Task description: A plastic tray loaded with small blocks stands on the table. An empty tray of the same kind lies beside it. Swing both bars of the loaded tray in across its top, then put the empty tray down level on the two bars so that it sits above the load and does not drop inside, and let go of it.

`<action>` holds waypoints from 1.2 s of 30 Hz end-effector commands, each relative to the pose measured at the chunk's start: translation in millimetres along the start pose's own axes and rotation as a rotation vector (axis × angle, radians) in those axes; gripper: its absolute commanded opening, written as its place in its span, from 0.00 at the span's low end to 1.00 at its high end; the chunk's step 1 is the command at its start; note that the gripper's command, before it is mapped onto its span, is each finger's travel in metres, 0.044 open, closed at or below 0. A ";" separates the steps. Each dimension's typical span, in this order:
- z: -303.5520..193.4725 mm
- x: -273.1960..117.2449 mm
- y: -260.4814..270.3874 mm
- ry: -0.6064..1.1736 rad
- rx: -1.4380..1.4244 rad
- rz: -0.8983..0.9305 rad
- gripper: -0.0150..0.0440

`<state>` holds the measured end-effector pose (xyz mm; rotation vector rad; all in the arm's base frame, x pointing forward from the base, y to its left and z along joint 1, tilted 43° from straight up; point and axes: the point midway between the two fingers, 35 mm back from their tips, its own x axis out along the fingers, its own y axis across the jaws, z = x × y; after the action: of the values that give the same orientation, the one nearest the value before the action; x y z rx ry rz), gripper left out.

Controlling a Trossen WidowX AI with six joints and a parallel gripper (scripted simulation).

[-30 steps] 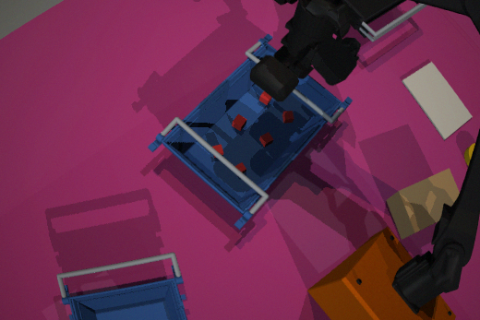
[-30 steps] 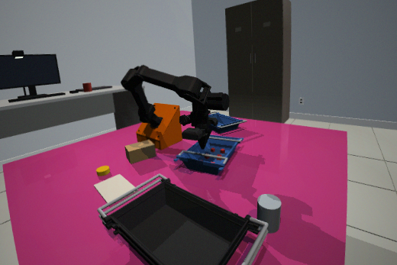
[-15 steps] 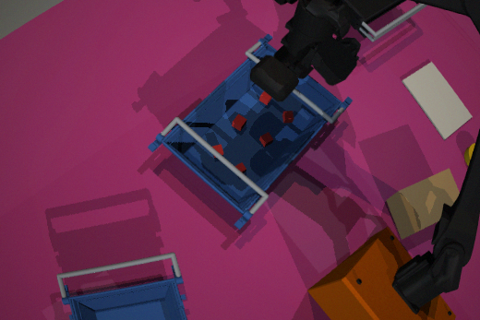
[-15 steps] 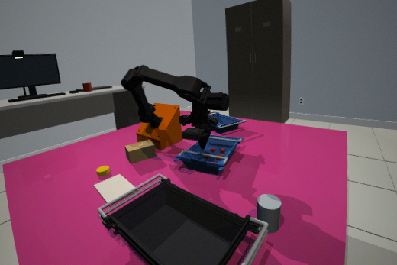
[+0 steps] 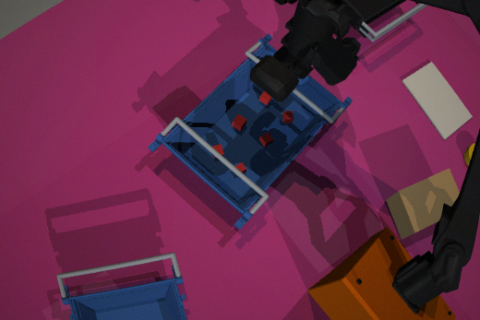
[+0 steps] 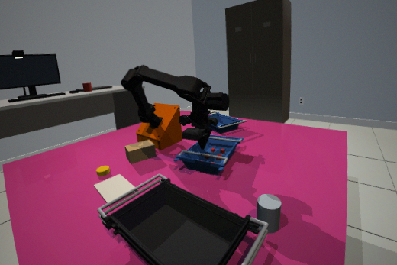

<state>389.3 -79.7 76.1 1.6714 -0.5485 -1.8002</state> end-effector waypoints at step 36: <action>63.4 -47.2 -338.2 0.138 -1.720 -0.086 1.00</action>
<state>297.2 175.9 -90.2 0.6452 0.8525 -1.3593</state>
